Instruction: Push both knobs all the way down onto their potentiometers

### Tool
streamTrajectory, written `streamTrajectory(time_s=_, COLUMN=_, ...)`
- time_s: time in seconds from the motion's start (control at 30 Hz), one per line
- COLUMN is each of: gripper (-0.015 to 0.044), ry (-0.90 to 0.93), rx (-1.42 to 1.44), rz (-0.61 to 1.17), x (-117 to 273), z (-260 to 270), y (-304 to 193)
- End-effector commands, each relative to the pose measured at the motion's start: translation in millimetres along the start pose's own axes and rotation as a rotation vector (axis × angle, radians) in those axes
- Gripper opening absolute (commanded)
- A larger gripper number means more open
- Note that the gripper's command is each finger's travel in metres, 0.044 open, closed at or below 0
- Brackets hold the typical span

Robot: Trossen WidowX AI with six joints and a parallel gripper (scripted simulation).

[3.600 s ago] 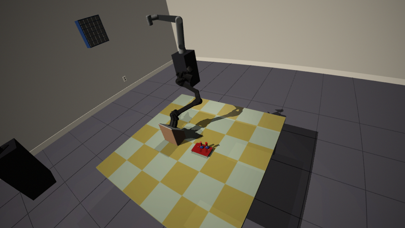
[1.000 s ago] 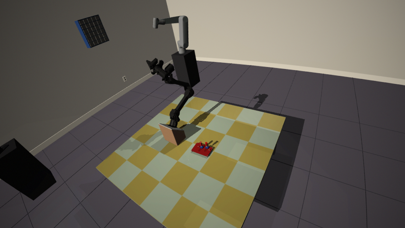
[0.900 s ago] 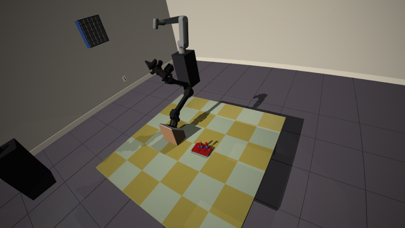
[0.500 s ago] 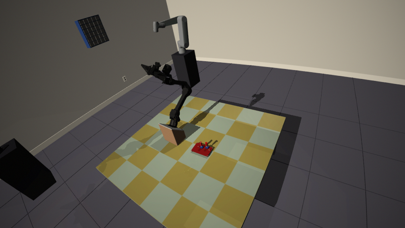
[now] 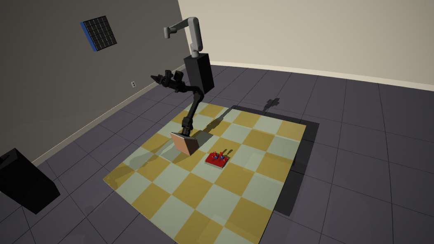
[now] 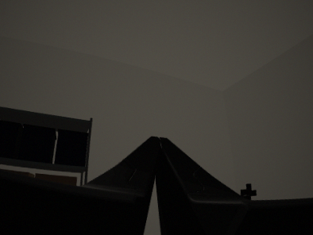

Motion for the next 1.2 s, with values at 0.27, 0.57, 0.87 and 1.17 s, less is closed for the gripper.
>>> streamTrajectory(time_s=0.27, gripper=0.0, ry=0.257, rx=0.166, rz=0.211, x=7, z=68, y=-54)
streamTrajectory(time_s=0.57, gripper=0.0, ry=0.48, rx=0.315, rz=0.367, x=28, z=119, y=-99)
streamTrajectory(time_s=0.87, gripper=0.0, ry=0.708, rx=0.451, rz=0.508, x=60, z=159, y=-144)
streamTrajectory(time_s=1.17, gripper=0.0, ry=0.944, rx=0.587, rz=0.648, x=104, z=193, y=-185)
Point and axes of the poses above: the point midway between the two fingers, 35 mm back from their tips, its own x axis back along the fingers, its own z axis across the jaws, y = z × x, the point moved 4 cm from there along x, back along the fingers, and after that the axes turned 11 degrees about -x, right-handed, at the moved point
